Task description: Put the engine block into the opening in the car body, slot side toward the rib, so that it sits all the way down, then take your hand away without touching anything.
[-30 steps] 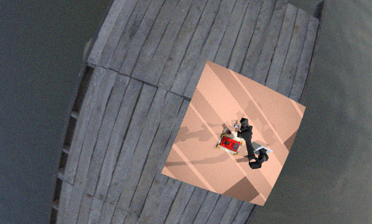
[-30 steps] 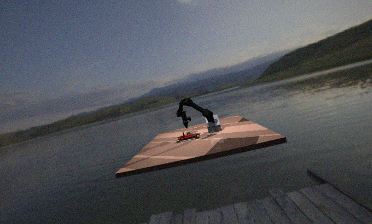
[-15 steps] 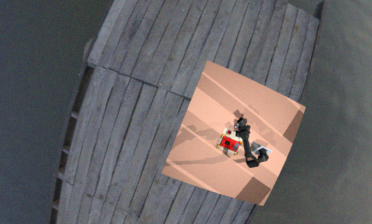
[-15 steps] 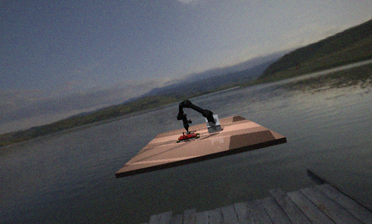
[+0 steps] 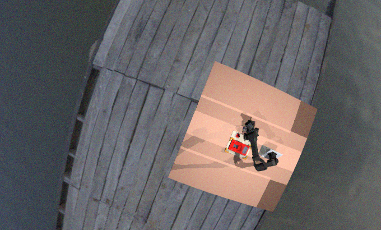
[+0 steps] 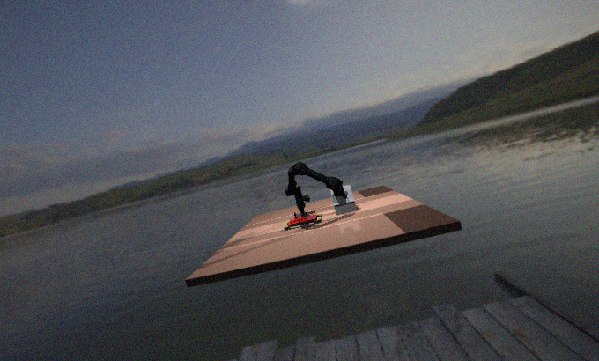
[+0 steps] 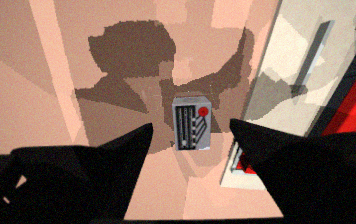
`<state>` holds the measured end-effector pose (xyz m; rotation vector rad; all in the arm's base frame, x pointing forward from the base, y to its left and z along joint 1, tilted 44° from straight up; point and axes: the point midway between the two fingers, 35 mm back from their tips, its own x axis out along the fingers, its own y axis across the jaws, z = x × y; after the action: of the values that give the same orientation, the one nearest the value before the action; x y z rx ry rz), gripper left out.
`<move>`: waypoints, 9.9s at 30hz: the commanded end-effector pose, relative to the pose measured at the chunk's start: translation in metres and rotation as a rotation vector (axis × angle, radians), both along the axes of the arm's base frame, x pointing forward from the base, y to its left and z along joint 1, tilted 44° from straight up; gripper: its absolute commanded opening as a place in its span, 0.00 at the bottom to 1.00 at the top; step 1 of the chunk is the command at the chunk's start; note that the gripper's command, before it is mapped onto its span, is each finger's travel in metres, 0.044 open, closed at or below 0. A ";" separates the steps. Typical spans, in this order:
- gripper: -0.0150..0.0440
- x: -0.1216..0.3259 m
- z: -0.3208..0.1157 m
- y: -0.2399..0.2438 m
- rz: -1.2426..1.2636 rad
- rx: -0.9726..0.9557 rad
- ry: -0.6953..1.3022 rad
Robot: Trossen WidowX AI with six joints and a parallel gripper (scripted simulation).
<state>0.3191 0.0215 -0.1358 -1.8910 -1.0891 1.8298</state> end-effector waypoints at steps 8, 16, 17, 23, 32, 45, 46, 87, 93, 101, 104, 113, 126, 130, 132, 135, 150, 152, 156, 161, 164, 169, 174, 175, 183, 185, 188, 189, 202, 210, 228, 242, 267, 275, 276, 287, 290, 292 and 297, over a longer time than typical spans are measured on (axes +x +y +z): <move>0.50 -0.001 -0.001 0.001 -0.005 0.003 0.003; 0.31 0.000 0.000 0.000 0.002 -0.002 -0.007; 0.26 0.000 0.000 -0.002 0.010 -0.008 -0.019; 0.25 0.005 0.010 -0.014 0.022 -0.021 -0.038; 0.25 0.010 0.028 -0.033 0.015 -0.020 -0.027; 0.25 0.013 0.058 -0.061 0.005 -0.014 -0.012; 0.25 0.013 0.061 -0.063 0.004 -0.013 -0.010; 0.25 0.024 0.114 -0.025 0.660 0.057 -0.615; 0.25 0.025 0.120 -0.011 0.812 0.074 -0.755; 0.25 0.025 0.128 0.008 1.015 0.099 -0.941; 0.25 0.025 0.130 0.015 1.091 0.109 -1.011; 0.25 0.023 0.139 0.037 1.318 0.142 -1.223; 0.25 0.017 0.152 0.069 1.642 0.193 -1.532; 0.25 0.014 0.156 0.078 1.741 0.210 -1.629; 0.25 0.013 0.158 0.083 1.790 0.218 -1.678; 0.25 0.011 0.161 0.090 1.863 0.231 -1.752; 0.34 -0.001 0.172 0.116 2.144 0.283 -2.047; 0.43 -0.001 0.172 0.116 2.156 0.284 -2.058; 0.52 -0.001 0.172 0.116 2.162 0.285 -2.064; 0.52 -0.001 0.172 0.116 2.152 0.284 -2.054; 0.52 -0.001 0.172 0.116 2.137 0.282 -2.041; 0.52 -0.001 0.173 0.116 2.135 0.282 -2.038; 0.52 0.000 0.173 0.117 2.116 0.280 -2.021; 0.52 0.000 0.173 0.117 2.116 0.280 -2.021; 0.52 0.000 0.173 0.117 2.116 0.280 -2.021; 0.52 0.000 0.173 0.117 2.120 0.280 -2.024; 0.52 0.000 0.173 0.117 2.148 0.283 -2.051; 0.52 0.000 0.173 0.117 2.161 0.285 -2.063; 0.52 0.000 0.174 0.117 2.170 0.286 -2.072; 0.52 0.000 0.174 0.117 2.109 0.279 -2.013; 0.52 -0.001 0.171 0.120 2.172 0.286 -2.074; 0.52 -0.001 0.169 0.122 2.132 0.282 -2.036; 0.52 -0.002 0.166 0.126 2.131 0.282 -2.036; 0.52 -0.002 0.164 0.127 2.132 0.282 -2.037; 0.52 -0.002 0.164 0.127 2.132 0.282 -2.037; 0.52 -0.002 0.163 0.129 2.132 0.282 -2.037; 0.52 -0.002 0.162 0.129 2.132 0.282 -2.037; 0.52 -0.002 0.162 0.130 2.132 0.282 -2.037; 0.52 -0.002 0.161 0.130 2.132 0.282 -2.037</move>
<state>0.3169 0.1512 0.0255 0.4711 1.5180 0.7389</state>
